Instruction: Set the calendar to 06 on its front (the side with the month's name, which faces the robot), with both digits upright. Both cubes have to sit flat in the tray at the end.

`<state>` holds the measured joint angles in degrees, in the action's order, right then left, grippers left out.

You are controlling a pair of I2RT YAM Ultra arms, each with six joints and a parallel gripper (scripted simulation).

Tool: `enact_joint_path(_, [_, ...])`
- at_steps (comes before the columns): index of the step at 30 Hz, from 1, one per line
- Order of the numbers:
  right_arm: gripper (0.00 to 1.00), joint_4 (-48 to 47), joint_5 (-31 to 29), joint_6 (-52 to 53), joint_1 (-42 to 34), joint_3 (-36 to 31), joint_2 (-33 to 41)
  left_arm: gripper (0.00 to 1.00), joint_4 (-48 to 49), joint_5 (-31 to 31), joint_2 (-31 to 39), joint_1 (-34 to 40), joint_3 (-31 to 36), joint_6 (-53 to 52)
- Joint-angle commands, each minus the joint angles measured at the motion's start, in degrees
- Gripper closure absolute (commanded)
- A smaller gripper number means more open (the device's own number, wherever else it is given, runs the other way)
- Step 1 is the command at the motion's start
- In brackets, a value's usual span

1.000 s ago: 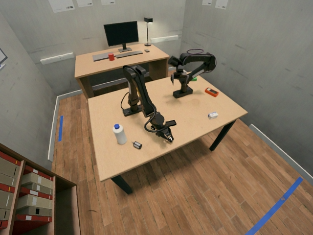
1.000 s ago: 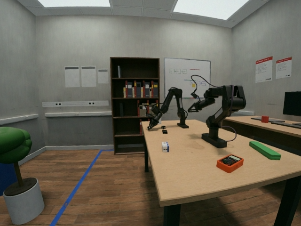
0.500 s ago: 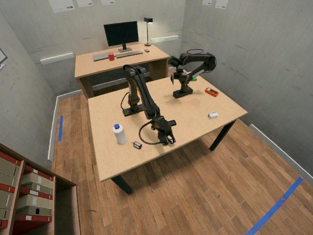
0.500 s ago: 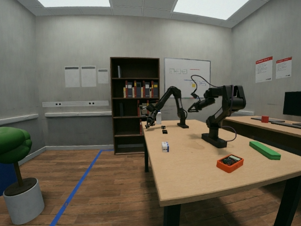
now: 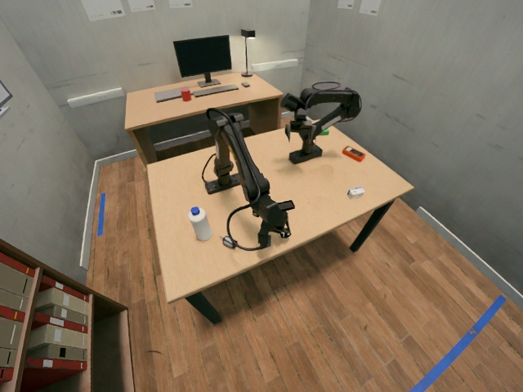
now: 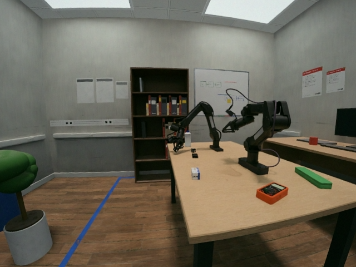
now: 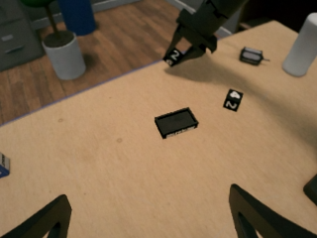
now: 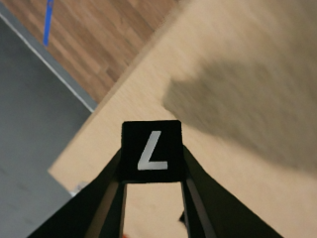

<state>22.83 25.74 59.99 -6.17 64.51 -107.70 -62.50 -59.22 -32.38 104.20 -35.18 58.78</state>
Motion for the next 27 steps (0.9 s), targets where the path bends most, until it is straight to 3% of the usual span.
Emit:
enact_joint_path(1, [0.73, 7.3, 2.4, 9.0, 0.8, 3.6, -1.6, 0.00, -1.0, -1.8, -0.3, 0.3, -1.7, 0.3])
enact_joint_path(17, [0.73, 23.9, 9.4, 33.3, 2.8, 13.2, -9.4, 0.00, -1.0, -1.8, -0.3, 0.3, -1.7, 0.3])
enact_joint_path(27, [0.73, 25.2, 9.5, 33.5, 3.1, 16.1, -11.7, 0.00, -1.0, -1.8, -0.3, 0.3, -1.7, 0.3])
